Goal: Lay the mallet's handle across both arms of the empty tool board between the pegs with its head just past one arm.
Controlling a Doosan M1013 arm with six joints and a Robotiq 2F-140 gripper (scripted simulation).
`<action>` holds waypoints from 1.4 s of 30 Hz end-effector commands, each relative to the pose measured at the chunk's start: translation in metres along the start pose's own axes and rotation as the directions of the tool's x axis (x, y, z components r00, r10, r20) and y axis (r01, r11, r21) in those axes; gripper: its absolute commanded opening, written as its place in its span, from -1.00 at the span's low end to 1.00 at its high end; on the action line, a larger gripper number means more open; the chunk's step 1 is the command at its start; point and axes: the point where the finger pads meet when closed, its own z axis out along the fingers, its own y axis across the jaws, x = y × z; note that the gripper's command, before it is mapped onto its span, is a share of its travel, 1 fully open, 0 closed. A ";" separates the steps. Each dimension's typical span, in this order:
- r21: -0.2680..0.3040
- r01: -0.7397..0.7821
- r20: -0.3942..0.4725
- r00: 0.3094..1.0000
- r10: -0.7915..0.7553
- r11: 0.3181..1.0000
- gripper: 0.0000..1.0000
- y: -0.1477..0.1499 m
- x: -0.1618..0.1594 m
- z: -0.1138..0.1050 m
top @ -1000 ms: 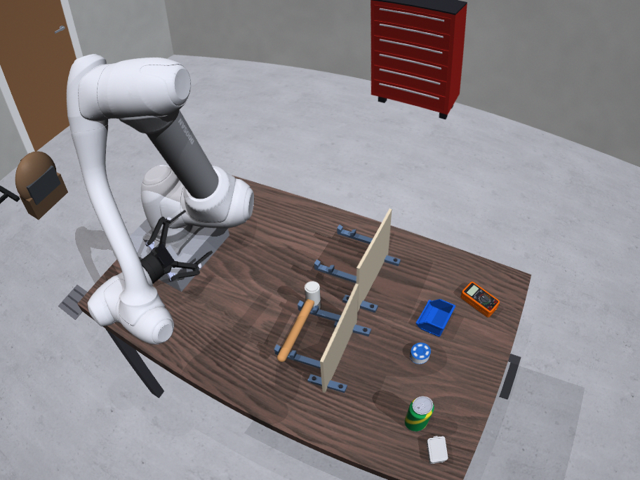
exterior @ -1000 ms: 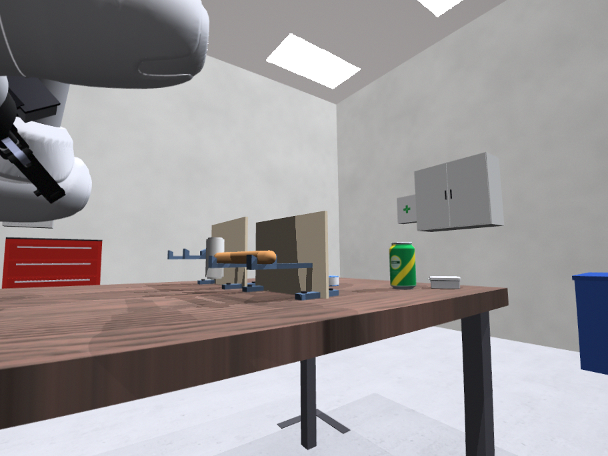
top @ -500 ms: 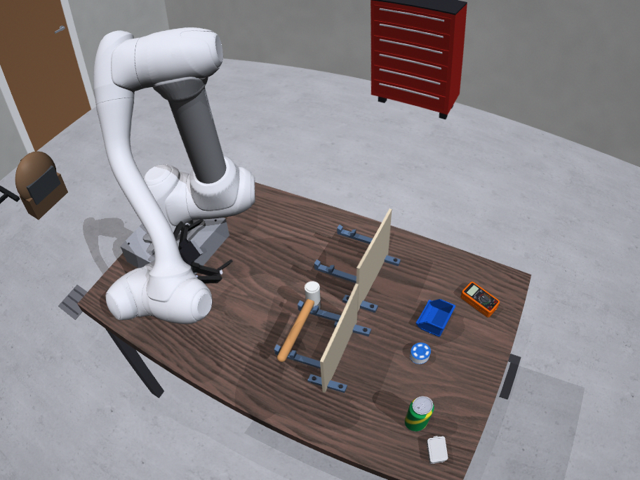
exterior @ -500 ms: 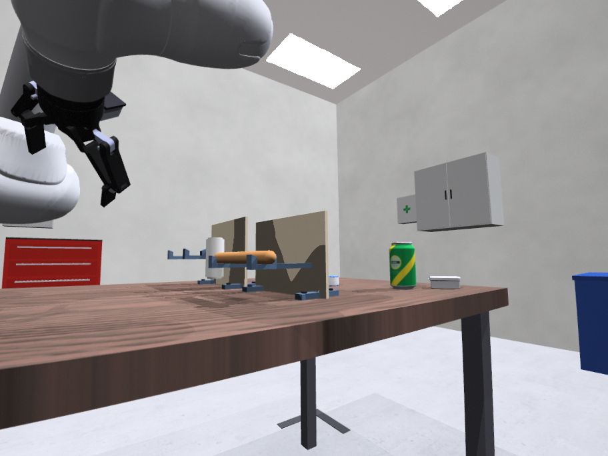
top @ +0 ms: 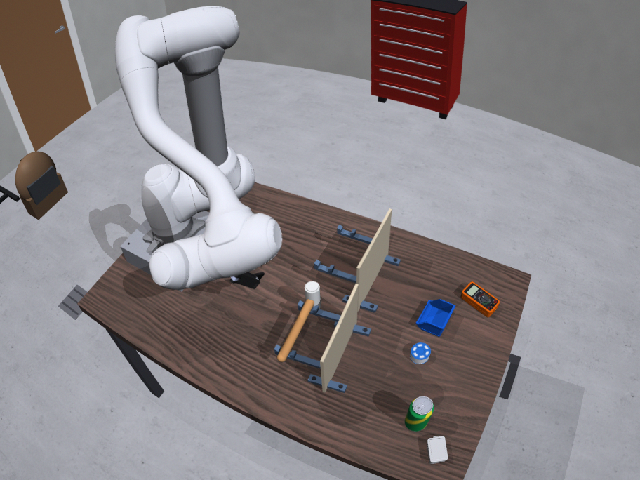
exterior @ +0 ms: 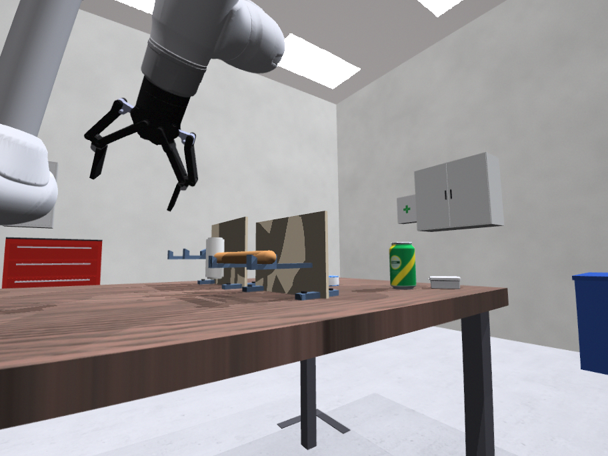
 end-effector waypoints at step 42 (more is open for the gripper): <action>-0.033 0.476 0.726 0.616 -0.306 0.879 1.00 0.215 0.005 0.052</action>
